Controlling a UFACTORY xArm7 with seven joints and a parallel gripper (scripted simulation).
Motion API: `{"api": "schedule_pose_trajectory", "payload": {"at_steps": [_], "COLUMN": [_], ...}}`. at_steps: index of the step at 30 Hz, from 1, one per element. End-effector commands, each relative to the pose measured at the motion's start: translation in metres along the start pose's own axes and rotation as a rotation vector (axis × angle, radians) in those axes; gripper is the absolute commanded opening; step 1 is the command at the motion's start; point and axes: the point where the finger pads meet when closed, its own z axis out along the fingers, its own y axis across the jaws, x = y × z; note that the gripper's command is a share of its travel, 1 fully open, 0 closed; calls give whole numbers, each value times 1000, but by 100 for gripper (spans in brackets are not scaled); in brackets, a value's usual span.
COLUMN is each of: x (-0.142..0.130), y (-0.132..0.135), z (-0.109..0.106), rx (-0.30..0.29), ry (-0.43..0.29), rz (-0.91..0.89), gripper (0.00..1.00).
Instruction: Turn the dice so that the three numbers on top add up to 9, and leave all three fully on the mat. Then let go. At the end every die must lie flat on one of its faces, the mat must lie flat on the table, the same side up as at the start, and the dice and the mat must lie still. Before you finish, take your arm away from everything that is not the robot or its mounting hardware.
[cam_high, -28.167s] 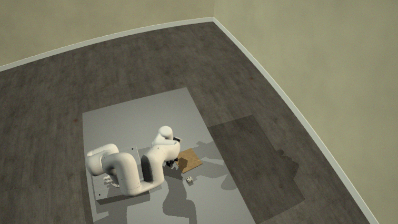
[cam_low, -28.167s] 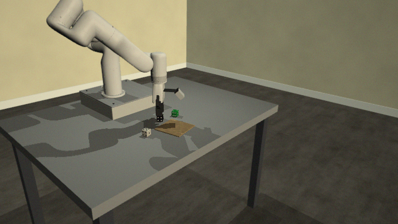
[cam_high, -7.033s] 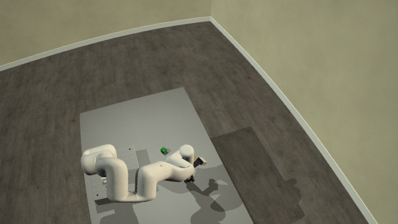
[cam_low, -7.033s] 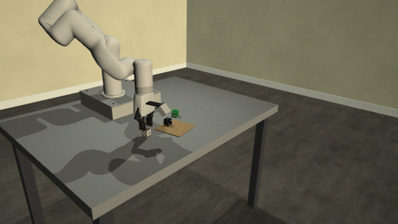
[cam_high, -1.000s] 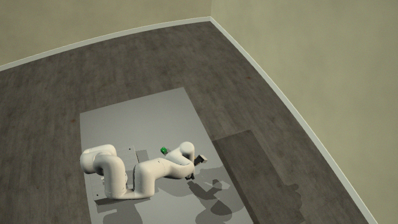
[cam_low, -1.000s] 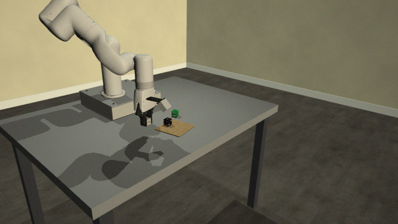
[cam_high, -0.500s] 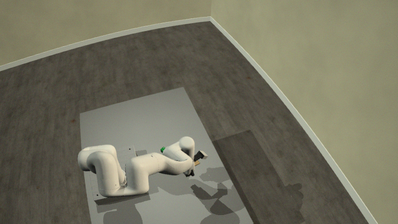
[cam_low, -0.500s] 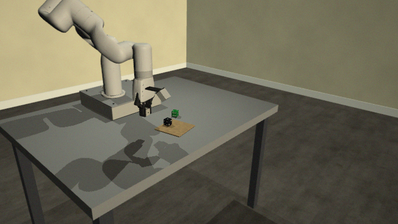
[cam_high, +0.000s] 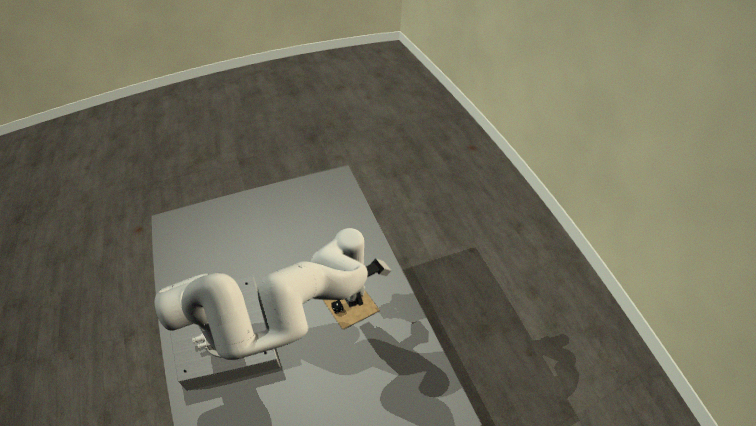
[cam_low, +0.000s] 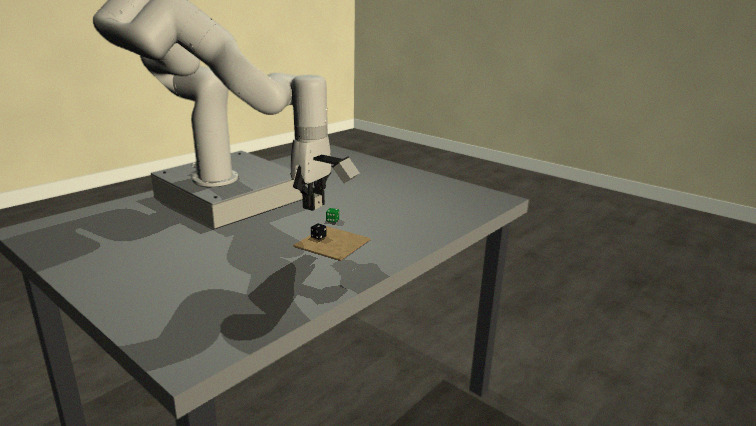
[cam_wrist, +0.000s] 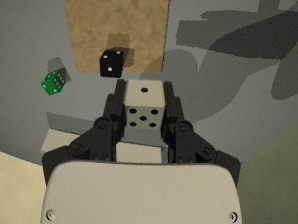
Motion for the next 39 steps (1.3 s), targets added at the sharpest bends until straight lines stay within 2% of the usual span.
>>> {"api": "schedule_pose_trajectory", "payload": {"at_steps": [1, 22, 28, 36, 39], "x": [21, 21, 22, 22, 22], "y": [-43, -44, -44, -43, -43], "z": [1, 6, 24, 62, 67], "rx": [-14, -14, -14, -14, -14], "ry": [-7, -7, -7, -7, -7], "rz": [63, 64, 64, 64, 64], "gripper": [27, 27, 27, 27, 27]}}
